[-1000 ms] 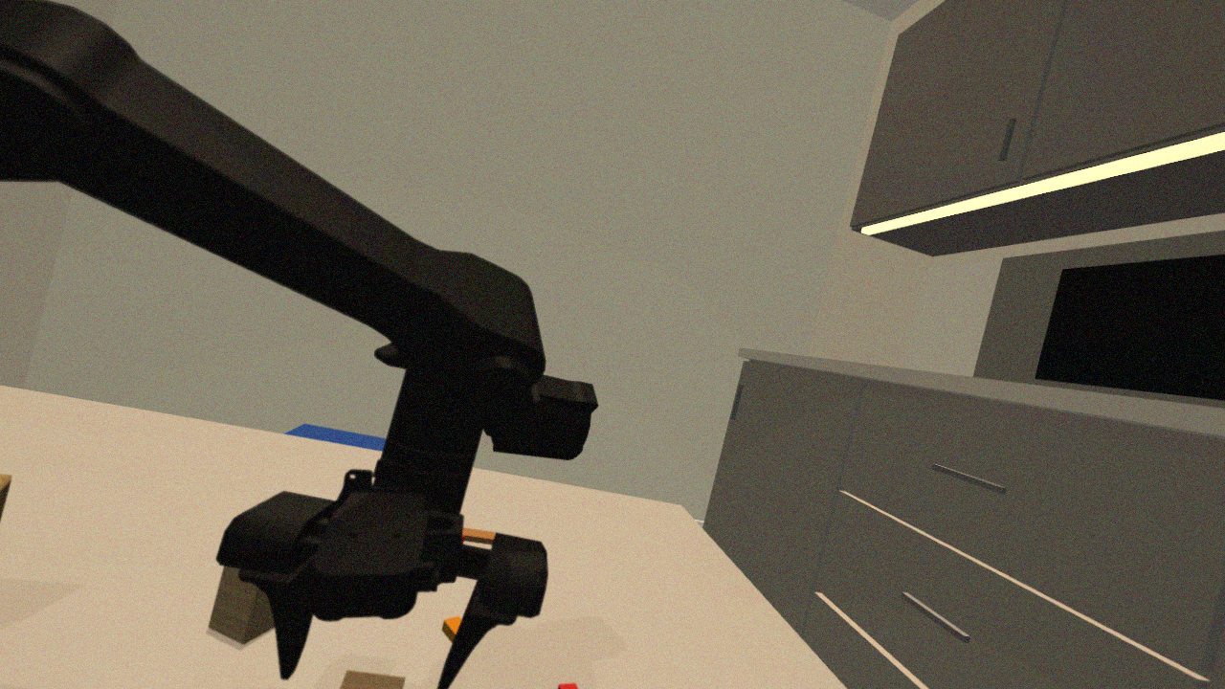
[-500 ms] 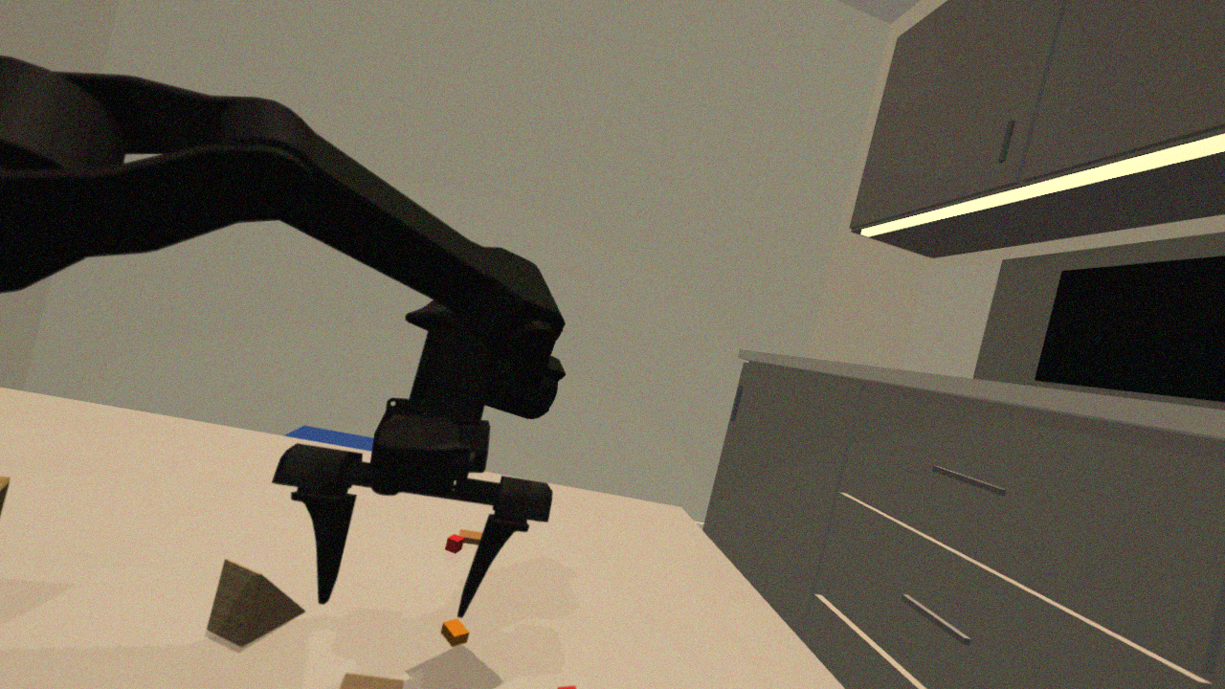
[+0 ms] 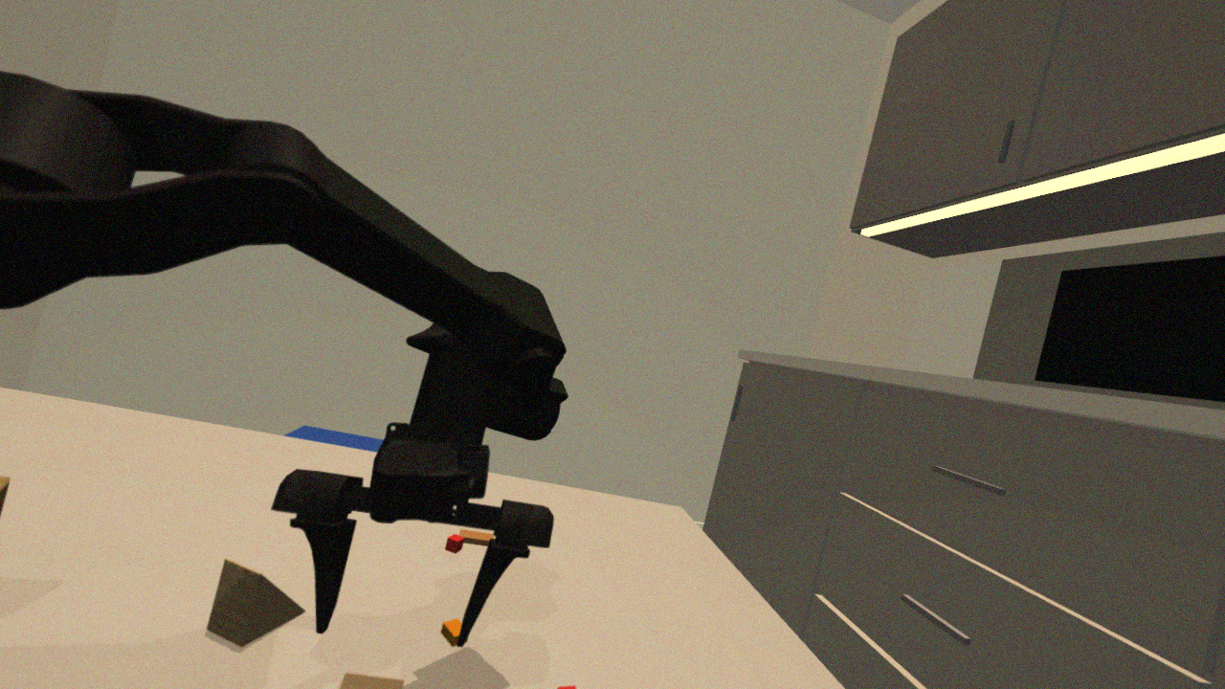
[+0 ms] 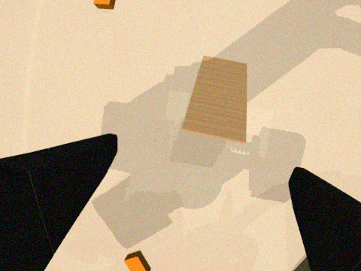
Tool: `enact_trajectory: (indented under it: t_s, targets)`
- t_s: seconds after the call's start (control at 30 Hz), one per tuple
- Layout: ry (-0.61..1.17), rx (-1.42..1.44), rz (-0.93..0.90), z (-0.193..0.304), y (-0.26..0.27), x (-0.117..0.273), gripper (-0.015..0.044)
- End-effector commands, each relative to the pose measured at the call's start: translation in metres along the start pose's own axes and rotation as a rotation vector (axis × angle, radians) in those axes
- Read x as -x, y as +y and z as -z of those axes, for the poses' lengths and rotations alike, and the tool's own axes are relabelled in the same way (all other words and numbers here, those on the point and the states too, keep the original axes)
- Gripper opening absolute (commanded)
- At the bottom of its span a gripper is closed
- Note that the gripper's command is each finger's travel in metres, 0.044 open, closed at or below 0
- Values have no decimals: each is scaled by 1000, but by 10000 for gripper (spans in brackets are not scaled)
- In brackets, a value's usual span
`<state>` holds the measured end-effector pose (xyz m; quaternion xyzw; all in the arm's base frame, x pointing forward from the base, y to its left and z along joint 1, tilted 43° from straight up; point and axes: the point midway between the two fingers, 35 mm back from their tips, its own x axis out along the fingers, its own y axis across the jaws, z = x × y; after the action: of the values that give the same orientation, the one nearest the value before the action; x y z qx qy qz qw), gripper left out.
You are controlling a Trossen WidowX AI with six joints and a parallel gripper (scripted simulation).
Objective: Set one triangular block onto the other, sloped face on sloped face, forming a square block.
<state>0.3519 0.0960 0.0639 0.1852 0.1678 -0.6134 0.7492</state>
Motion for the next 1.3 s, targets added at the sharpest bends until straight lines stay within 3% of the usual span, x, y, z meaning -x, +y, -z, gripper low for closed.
enact_trajectory:
  t_s: [0.0, 1.27]
  targets:
    - [-17, 8, 1, 0, 0, -9, 440]
    - [-101, -20, 27, -5, -3, -70, 440]
